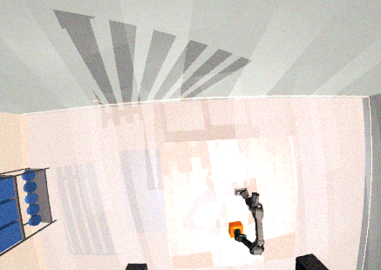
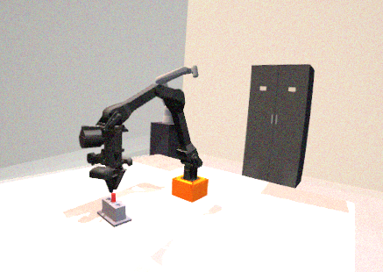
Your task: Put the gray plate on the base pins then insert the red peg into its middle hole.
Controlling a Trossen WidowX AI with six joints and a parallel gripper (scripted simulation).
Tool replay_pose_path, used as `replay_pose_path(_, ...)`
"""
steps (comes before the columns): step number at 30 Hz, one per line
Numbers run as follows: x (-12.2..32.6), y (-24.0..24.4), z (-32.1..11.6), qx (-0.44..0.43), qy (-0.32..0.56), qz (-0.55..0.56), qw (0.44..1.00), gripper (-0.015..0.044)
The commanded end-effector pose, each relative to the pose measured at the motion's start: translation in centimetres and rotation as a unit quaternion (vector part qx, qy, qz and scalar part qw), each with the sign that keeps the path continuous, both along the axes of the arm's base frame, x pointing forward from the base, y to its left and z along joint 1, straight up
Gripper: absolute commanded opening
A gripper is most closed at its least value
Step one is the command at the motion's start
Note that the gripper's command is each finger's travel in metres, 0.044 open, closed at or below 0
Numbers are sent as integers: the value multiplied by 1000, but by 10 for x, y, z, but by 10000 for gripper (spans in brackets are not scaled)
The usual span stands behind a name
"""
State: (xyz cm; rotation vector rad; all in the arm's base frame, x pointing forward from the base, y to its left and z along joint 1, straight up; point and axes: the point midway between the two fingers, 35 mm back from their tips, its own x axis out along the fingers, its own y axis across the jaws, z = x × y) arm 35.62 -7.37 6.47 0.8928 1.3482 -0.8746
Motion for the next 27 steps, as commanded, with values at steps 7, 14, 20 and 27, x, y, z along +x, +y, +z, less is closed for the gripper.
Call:
replay_pose_path(7, 0, 0, 0, 0, 0, 0, 1000, 150)
replay_pose_path(14, -1, 0, 4, 0, 0, 2, 1000, 150)
replay_pose_path(20, -3, 0, 7, 0, 0, 2, 1000, 150)
replay_pose_path(27, -4, 1, 9, 0, 0, 2, 1000, 150)
